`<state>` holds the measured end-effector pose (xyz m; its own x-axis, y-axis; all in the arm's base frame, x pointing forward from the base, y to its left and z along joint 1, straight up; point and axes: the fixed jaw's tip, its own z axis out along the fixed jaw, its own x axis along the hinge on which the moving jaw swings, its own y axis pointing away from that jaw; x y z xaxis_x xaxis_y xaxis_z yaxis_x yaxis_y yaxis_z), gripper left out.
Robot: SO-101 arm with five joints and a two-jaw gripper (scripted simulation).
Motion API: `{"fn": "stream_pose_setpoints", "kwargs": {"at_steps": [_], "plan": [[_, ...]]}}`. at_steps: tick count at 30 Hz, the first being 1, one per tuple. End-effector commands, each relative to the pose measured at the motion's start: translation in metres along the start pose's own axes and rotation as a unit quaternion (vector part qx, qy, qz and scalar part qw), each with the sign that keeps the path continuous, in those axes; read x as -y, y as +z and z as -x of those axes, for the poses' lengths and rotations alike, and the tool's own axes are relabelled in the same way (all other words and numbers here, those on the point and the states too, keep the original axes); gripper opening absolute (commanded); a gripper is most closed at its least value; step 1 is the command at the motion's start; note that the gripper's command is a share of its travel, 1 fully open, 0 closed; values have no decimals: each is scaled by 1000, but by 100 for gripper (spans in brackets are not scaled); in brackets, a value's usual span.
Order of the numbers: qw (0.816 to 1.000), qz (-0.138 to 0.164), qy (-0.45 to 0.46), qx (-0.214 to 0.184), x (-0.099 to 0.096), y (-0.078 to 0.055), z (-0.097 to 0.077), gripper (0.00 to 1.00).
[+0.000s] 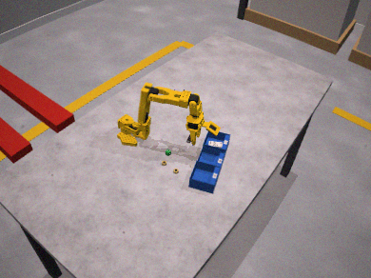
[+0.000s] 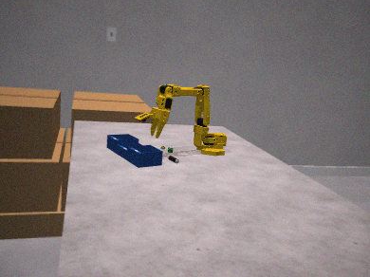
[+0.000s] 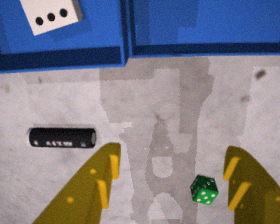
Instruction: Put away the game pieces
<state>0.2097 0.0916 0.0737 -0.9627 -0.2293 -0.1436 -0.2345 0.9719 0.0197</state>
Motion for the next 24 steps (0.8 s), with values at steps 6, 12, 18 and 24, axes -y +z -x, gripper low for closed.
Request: {"fn": "stream_pose_setpoints", "kwargs": {"at_steps": [6,12,18,24], "plan": [[991,-11,132,-4,34,-10,-42,23],[985,-16,173,-17,42,-7,-59,23],[978,-20,204,-28,47,-4,-72,23],[977,-20,208,-29,48,-4,-74,23]]}}
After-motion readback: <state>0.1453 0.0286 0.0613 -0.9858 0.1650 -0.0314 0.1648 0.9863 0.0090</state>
